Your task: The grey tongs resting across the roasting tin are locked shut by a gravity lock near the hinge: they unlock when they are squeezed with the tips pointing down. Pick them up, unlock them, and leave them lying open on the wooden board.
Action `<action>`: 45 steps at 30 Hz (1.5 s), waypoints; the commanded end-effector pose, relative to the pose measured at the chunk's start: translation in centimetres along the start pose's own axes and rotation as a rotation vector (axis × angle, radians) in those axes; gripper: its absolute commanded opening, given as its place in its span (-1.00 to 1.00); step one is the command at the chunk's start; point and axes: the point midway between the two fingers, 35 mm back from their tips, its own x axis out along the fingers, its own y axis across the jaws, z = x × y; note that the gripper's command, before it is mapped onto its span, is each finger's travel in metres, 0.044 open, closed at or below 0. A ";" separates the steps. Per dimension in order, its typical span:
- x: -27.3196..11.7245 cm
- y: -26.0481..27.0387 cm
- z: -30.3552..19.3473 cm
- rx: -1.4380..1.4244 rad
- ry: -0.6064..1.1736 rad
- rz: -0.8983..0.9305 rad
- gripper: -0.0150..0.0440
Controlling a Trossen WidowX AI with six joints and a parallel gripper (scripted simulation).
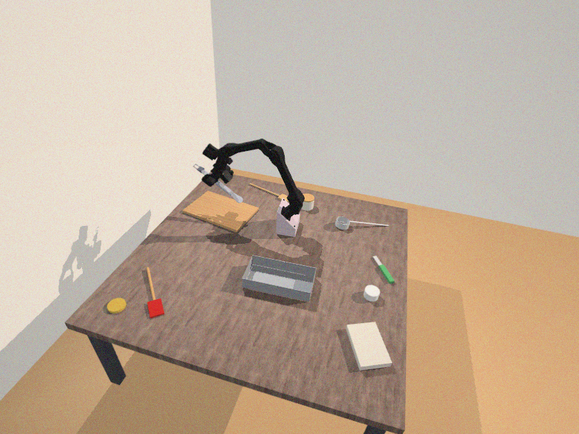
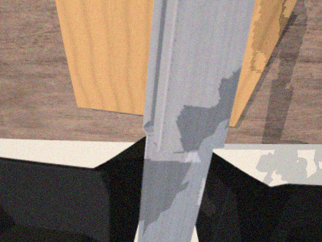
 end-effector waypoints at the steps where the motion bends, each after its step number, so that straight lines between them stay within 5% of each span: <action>1: -0.9 0.0 -0.5 -0.006 0.078 0.007 -1.00; 45: -6.9 0.4 2.1 0.001 0.671 0.053 -1.00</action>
